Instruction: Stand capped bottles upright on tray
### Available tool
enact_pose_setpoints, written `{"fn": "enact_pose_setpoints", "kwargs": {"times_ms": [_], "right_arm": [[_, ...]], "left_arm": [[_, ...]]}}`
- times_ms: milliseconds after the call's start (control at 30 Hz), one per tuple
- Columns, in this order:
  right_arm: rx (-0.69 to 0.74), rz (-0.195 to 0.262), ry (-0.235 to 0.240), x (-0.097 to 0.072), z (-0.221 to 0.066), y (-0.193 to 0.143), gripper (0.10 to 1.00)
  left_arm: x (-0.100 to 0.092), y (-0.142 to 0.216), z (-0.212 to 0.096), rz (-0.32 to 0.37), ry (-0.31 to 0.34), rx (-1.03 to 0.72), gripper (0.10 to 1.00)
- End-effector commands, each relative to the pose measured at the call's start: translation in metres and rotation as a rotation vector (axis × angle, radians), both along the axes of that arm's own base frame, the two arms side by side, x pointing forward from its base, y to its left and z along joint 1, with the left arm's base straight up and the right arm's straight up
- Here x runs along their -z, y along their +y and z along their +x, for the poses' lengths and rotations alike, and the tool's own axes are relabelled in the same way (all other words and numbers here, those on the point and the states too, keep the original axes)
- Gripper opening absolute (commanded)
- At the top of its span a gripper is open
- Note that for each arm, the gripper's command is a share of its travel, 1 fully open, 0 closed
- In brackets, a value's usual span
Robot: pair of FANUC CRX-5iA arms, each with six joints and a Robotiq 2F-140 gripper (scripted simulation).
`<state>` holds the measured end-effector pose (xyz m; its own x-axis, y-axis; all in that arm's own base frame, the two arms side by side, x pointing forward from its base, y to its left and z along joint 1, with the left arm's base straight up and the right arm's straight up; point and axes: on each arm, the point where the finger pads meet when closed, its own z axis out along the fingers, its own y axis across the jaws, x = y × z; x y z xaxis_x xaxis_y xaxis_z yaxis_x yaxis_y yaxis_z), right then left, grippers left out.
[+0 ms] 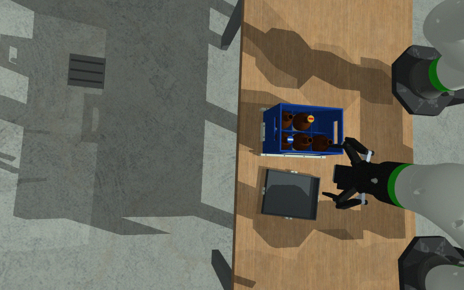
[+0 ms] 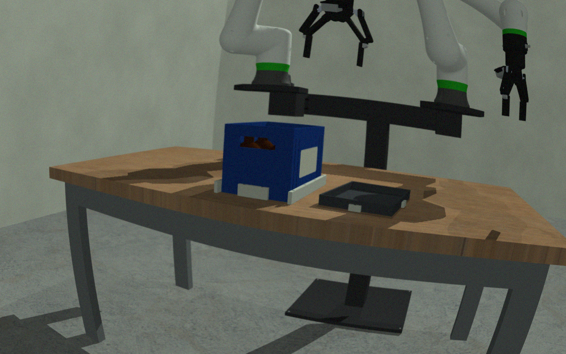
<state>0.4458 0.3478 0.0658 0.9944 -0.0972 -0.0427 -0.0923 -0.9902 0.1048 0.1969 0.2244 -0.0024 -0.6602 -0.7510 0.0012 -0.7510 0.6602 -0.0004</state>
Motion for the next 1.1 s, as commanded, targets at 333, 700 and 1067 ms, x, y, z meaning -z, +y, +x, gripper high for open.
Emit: {"fn": "enact_pose_setpoints", "kwargs": {"times_ms": [333, 700, 1067], "right_arm": [[0.0, 0.001, -0.002, -0.001, 0.0, 0.0, 1.0], [0.076, 0.003, -0.008, 0.011, -0.011, -0.011, 1.0], [0.177, 0.006, -0.014, 0.026, -0.025, -0.027, 1.0]], "left_arm": [[-0.001, 0.001, 0.0, 0.001, -0.001, -0.002, 1.0], [-0.001, 0.001, 0.0, 0.001, -0.001, -0.002, 1.0], [-0.001, 0.001, 0.0, 0.001, -0.001, -0.002, 1.0]]}}
